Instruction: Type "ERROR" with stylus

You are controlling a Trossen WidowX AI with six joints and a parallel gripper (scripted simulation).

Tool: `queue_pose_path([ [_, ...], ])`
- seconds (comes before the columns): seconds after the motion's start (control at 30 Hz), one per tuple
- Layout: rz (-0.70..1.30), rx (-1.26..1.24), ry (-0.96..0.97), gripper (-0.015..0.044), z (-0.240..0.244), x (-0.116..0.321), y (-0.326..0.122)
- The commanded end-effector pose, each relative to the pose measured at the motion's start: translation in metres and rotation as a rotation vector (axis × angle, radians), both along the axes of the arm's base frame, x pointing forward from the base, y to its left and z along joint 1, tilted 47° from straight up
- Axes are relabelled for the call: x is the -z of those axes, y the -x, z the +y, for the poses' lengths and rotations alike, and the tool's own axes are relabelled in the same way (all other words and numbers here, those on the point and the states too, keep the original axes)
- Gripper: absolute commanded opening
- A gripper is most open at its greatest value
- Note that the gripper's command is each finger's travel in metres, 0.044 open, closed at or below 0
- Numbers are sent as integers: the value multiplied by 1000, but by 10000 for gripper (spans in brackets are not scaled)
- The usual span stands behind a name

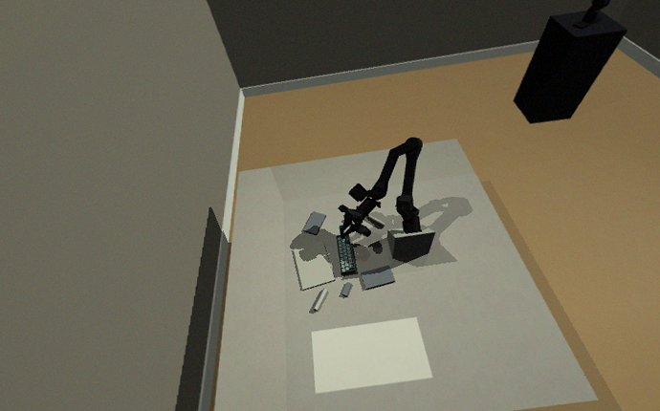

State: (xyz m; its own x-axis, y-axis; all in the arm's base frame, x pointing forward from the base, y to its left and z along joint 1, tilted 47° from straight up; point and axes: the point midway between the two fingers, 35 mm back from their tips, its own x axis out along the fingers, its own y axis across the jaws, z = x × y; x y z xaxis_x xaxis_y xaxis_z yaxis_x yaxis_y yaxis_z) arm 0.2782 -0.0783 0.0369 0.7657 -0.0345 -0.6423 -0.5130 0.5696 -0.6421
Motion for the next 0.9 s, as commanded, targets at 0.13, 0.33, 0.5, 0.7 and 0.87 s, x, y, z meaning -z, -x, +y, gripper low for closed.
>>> queue_pose_path([
  [0.13,8,-8,-3,81,-2,5,0],
  [0.33,8,-8,-3,81,-1,5,0],
  [0.5,8,-8,-3,81,-1,4,0],
  [0.7,8,-8,-3,81,5,-1,0],
  [0.87,8,-8,-3,81,17,-13,0],
])
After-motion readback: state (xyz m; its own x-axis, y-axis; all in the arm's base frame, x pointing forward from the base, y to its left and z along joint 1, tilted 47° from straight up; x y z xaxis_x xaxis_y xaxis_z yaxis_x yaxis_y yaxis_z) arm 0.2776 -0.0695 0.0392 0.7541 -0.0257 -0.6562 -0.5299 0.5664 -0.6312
